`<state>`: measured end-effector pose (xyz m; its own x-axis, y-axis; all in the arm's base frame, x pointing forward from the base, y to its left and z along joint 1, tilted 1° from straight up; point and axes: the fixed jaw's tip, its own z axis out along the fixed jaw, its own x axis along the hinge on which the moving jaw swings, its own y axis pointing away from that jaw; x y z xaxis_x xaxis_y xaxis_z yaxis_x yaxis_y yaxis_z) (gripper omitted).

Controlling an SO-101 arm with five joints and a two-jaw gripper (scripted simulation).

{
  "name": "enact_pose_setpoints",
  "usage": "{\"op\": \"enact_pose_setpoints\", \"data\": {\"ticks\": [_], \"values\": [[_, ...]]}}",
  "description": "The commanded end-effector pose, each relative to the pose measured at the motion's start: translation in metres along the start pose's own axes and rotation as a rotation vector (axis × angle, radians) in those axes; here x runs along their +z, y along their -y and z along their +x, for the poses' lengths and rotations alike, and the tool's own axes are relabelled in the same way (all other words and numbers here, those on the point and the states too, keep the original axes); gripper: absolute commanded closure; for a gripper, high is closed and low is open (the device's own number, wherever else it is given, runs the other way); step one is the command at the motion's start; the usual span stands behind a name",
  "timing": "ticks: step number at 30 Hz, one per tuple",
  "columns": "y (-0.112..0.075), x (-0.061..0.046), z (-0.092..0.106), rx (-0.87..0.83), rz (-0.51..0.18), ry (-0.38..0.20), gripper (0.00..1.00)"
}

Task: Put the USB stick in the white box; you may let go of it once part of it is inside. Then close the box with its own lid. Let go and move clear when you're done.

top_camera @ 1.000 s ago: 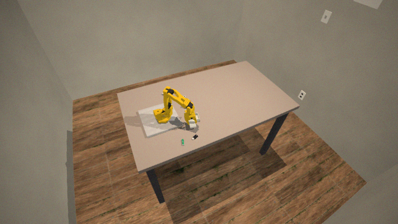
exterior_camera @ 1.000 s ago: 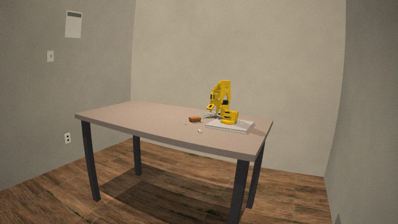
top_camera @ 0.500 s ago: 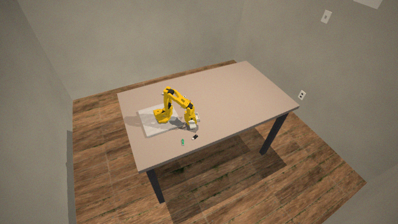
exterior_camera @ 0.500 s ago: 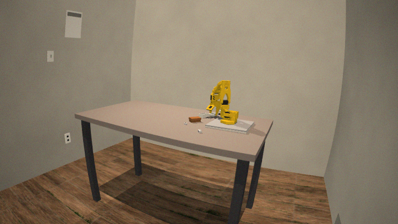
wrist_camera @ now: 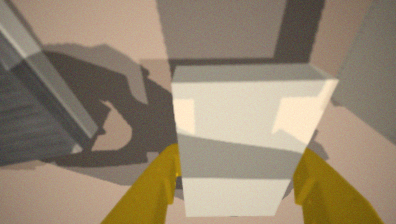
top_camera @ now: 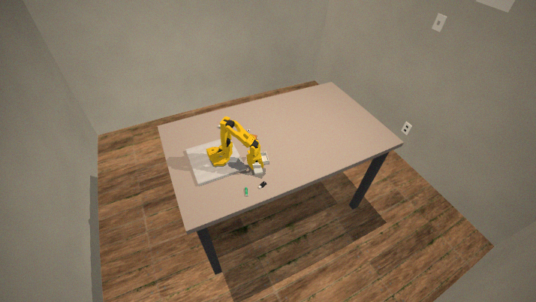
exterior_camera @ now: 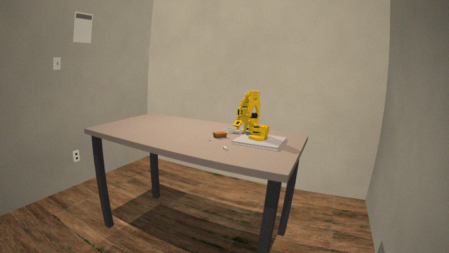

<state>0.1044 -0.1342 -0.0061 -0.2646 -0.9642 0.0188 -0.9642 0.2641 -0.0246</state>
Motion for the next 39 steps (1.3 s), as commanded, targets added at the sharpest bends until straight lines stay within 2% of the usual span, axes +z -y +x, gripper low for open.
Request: {"op": "enact_pose_setpoints", "data": {"ticks": [1,39], "values": [[-0.0032,0.0040,-0.0017,-0.001,-0.013,0.010,0.77],[-0.0032,0.0040,-0.0017,-0.001,-0.013,0.010,0.75]]}}
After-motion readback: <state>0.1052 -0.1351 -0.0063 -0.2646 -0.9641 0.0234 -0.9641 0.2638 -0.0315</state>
